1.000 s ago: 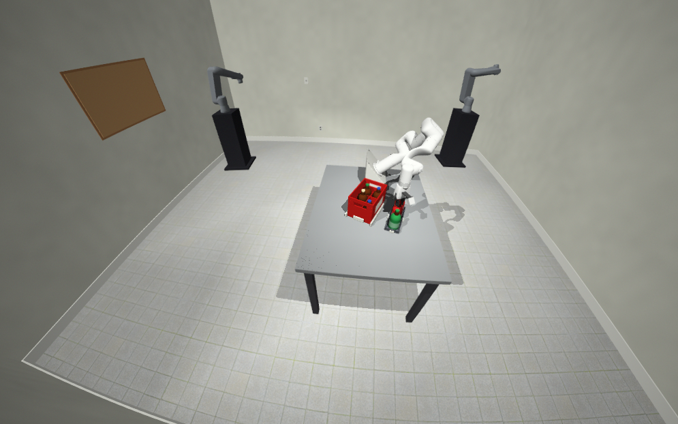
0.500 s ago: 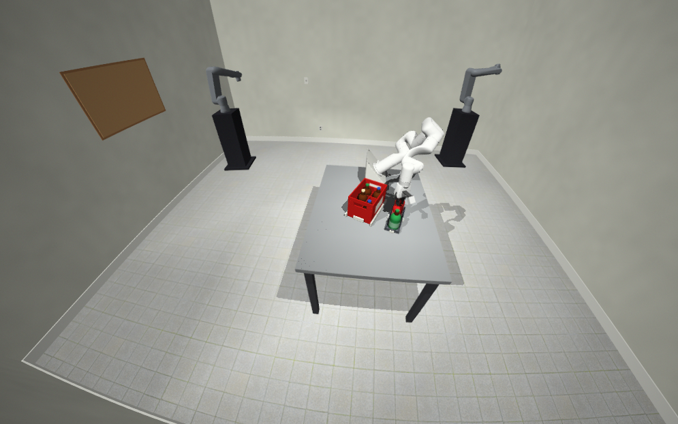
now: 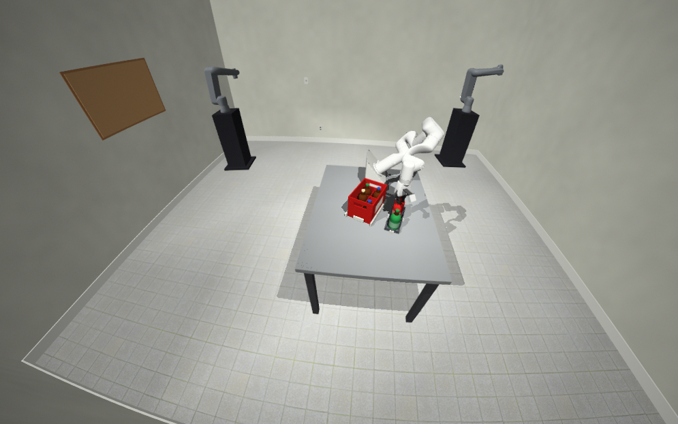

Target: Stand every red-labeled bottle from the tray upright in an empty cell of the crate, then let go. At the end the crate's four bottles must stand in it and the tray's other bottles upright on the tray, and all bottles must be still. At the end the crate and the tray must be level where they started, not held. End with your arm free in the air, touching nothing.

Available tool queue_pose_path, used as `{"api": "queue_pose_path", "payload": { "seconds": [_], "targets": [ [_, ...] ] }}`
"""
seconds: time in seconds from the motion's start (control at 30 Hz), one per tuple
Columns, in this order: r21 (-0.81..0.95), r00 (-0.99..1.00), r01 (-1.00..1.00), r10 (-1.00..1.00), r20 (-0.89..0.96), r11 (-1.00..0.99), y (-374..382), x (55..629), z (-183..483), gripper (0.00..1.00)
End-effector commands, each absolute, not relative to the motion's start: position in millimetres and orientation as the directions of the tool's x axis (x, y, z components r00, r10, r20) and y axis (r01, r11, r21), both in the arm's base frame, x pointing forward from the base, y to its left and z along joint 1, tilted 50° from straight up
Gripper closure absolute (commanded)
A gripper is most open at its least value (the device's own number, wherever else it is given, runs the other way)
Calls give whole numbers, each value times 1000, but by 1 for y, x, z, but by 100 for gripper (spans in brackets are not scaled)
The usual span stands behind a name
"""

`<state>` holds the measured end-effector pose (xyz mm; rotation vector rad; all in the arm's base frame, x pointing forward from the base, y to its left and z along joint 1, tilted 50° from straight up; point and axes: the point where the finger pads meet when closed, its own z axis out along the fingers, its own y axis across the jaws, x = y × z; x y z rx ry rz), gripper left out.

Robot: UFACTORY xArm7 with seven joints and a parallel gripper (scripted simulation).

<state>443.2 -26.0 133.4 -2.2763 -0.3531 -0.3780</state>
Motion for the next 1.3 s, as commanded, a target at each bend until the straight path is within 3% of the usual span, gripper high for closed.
{"api": "queue_pose_path", "payload": {
  "seconds": [0.0,1.27],
  "targets": [
    [-661,917,365,130,378,-655,-31,444,137,100],
    [-661,917,365,130,378,-655,-39,443,144,100]
  ]
}}
